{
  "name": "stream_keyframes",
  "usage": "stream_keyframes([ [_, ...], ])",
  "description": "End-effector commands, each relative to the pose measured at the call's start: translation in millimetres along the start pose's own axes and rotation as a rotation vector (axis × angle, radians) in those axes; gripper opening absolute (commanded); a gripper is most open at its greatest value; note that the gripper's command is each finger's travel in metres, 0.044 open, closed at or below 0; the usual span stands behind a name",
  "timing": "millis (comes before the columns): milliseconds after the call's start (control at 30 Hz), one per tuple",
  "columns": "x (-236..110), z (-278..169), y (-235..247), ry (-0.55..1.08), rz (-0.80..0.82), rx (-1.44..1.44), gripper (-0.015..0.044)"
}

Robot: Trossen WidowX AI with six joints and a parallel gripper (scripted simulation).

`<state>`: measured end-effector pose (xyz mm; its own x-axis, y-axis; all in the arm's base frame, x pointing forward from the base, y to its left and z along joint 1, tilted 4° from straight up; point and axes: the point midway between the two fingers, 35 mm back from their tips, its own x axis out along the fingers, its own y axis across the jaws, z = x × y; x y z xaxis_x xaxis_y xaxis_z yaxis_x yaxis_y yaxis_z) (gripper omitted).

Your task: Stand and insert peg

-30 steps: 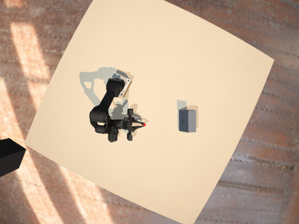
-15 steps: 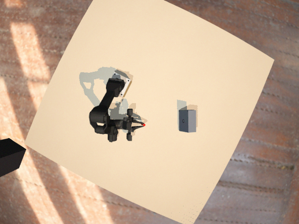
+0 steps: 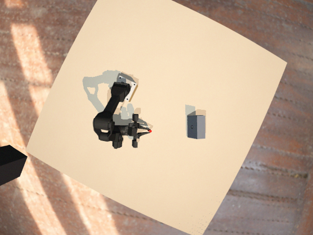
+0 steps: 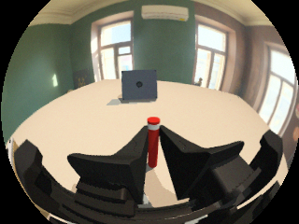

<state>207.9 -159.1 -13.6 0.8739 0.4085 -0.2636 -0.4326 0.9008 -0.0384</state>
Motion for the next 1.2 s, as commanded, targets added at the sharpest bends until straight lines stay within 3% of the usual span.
stream_keyframes([
  [0,-1.0,-2.5,0.1,0.001,0.000,0.000,0.0049],
  [1167,-6.0,-4.7,-0.3,-0.028,-0.007,0.007,0.0049],
])
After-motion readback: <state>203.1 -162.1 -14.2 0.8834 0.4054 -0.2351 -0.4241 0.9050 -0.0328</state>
